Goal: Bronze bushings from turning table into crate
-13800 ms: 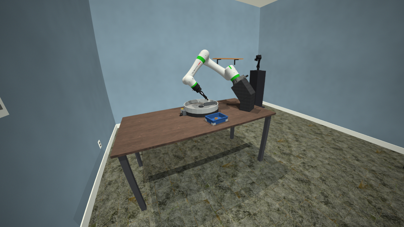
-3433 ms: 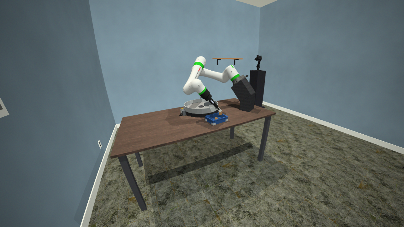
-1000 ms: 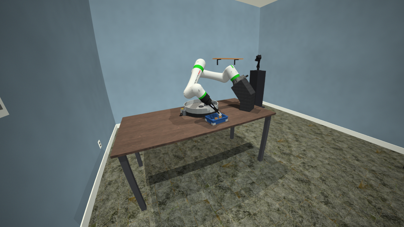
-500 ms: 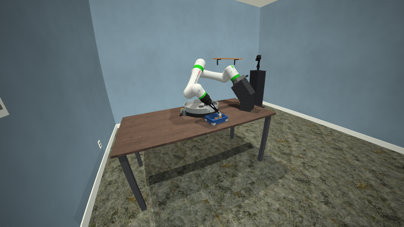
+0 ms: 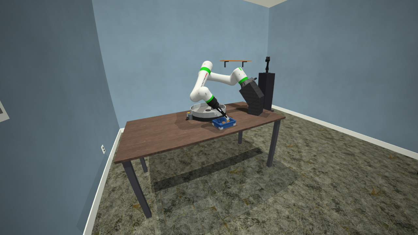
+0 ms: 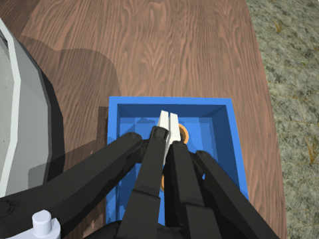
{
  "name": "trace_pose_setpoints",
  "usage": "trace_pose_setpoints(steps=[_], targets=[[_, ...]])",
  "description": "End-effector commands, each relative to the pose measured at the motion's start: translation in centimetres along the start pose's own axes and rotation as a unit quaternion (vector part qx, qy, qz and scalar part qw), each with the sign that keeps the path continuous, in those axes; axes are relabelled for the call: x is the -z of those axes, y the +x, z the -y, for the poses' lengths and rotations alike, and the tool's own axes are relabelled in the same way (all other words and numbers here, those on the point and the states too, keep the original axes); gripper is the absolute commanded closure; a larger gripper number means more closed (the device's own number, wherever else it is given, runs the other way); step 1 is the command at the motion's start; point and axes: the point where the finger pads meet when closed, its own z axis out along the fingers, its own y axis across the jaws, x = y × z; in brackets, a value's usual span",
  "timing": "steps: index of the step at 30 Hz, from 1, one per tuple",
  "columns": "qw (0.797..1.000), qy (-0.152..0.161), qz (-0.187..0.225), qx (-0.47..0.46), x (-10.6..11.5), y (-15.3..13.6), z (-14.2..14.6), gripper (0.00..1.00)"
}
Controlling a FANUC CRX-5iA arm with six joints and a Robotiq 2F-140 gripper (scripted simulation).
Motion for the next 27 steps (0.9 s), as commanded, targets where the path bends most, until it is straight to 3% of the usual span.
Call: trace_pose_setpoints(steps=[1,27], targets=[[1.000,0.000,0.000,0.000,-0.03,-0.04,-0.02,1.00],[1.000,0.000,0.000,0.000,-0.38,-0.33,-0.02,1.00]])
